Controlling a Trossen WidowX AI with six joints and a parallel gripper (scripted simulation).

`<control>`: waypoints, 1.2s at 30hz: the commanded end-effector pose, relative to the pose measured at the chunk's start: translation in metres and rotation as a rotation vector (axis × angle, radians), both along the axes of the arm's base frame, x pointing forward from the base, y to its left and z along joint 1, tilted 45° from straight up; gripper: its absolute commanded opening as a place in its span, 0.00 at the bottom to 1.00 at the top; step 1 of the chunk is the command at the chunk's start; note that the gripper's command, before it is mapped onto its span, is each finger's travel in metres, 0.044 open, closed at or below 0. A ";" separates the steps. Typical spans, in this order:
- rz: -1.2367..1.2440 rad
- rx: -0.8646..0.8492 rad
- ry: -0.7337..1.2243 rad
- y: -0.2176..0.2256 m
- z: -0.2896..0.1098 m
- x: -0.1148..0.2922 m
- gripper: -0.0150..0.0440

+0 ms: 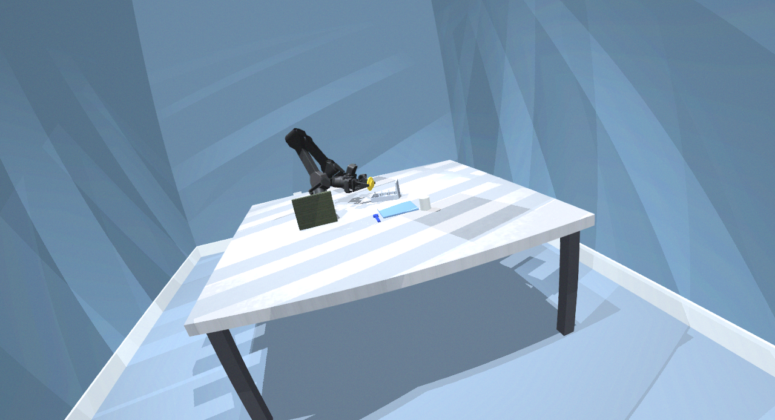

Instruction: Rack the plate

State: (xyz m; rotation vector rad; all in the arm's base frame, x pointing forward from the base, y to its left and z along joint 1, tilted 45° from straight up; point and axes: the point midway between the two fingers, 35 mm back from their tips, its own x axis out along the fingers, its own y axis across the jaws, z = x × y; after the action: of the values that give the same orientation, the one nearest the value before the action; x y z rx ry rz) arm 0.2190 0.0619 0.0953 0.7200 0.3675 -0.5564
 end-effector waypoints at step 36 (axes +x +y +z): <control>0.046 0.018 -0.292 0.027 0.001 0.000 0.25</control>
State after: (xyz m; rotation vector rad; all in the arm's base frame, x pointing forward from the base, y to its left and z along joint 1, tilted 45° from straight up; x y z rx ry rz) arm 0.2166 0.0889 0.1019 0.8066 0.1141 -0.3945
